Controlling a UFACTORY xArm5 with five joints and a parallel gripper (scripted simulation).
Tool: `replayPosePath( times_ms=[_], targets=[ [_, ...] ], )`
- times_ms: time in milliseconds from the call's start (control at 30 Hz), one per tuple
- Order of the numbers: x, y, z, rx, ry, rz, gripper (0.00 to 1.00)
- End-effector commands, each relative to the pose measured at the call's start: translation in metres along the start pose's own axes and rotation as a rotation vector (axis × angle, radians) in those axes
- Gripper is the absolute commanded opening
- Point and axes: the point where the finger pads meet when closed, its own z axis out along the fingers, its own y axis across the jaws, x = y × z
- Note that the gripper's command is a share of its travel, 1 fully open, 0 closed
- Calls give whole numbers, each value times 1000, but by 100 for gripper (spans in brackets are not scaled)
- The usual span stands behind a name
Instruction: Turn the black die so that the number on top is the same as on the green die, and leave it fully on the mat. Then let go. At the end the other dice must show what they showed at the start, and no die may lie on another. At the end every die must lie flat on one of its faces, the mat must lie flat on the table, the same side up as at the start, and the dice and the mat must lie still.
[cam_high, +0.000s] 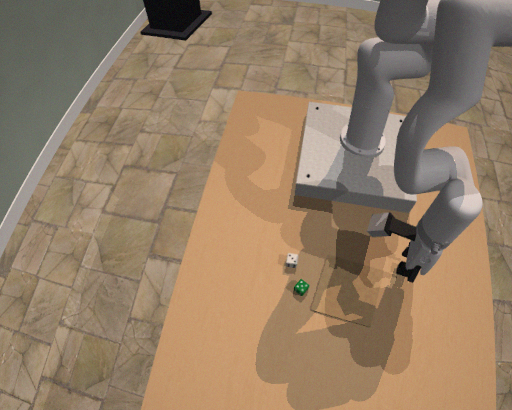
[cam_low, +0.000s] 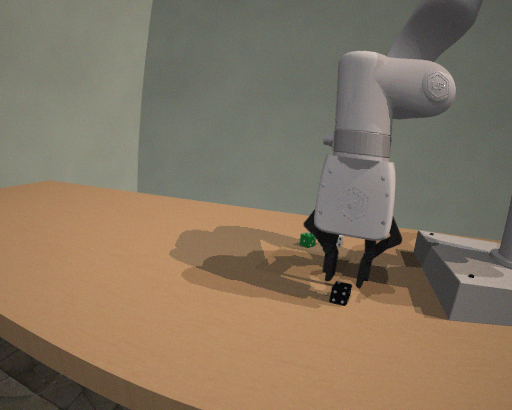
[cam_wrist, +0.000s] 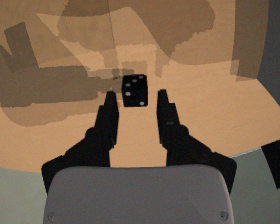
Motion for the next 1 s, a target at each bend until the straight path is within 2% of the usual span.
replayPosePath(
  times_ms=[0,433,967],
  targets=[
    [-1,-1,-1,3,-2,0,42],
    [-1,-1,1,3,-2,0,42],
    [-1,-1,22,3,-2,0,42]
  ],
)
